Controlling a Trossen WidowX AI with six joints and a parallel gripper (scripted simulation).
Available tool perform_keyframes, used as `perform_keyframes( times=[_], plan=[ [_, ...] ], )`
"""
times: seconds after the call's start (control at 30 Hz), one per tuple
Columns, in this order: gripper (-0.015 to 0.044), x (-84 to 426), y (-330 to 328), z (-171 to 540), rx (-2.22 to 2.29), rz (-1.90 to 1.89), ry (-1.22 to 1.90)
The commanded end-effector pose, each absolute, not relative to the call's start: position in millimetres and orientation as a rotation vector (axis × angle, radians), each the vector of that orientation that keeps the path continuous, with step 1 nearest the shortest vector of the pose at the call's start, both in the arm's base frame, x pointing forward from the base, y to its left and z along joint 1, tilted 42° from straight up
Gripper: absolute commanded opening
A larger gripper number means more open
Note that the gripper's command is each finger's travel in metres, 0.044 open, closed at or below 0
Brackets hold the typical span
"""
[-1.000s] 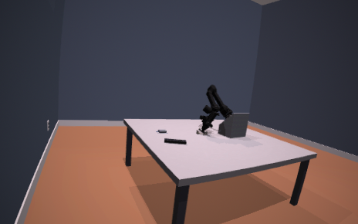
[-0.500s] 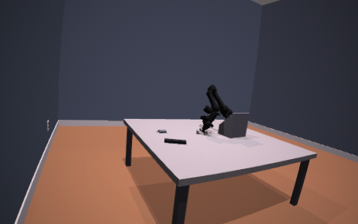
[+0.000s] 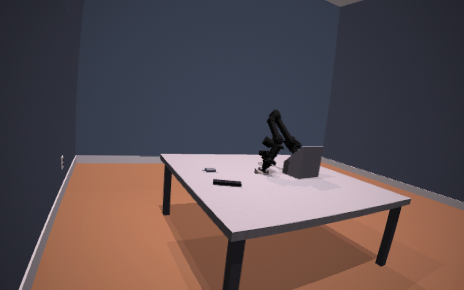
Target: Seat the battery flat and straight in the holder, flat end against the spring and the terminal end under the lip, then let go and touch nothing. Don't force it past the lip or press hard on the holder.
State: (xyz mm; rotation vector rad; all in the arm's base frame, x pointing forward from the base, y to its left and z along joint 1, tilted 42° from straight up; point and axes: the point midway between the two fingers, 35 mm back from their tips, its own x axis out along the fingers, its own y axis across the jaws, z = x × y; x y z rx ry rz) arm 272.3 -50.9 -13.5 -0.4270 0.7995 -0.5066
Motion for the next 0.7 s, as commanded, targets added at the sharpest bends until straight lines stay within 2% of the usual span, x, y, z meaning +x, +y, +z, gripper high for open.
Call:
perform_keyframes(
  times=[0.0, 0.67],
  plan=[
    [0.0066, 275.4, -47.1, -17.1, -0.405, -0.487, 0.823],
    [0.0066, 282.0, -48.4, -21.0, -0.365, -0.515, 0.916]
  ],
)
